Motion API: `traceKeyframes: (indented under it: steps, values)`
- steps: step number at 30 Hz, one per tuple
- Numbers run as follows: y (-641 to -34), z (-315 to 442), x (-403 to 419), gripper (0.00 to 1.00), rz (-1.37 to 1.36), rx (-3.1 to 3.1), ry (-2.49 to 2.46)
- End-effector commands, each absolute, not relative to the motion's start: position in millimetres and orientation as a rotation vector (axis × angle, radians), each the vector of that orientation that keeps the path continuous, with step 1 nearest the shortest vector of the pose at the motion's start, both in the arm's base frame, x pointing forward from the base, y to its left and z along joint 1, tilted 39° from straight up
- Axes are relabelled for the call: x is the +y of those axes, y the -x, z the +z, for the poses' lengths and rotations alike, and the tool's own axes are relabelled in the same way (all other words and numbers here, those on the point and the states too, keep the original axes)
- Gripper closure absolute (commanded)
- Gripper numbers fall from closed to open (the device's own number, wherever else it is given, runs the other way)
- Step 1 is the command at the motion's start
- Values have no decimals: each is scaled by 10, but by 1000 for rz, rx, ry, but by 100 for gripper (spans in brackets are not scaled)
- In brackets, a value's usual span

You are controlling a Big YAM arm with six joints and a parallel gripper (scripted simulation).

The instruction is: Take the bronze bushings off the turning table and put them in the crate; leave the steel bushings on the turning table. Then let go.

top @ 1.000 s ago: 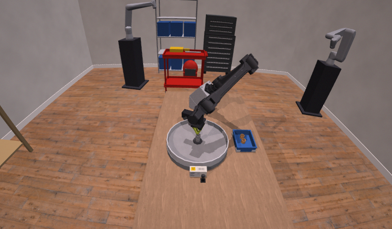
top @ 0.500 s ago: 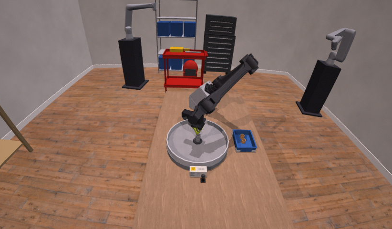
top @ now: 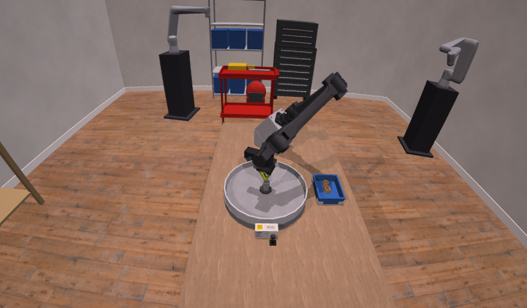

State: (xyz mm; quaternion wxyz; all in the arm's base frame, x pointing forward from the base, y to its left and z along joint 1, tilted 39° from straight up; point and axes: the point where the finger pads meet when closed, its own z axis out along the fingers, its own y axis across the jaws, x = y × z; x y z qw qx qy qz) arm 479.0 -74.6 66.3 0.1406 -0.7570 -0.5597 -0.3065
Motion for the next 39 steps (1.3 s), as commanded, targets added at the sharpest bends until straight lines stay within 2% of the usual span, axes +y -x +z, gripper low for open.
traceKeyframes:
  steps: [1,26,37,39]
  values:
    - [-4855,875,-895,87,-937,-1636,2212]
    - [-4855,875,-895,87,-937,-1636,2212]
    - [-3846,140,-1118,88,-910,-1620,2209]
    - [-3846,140,-1118,88,-910,-1620,2209]
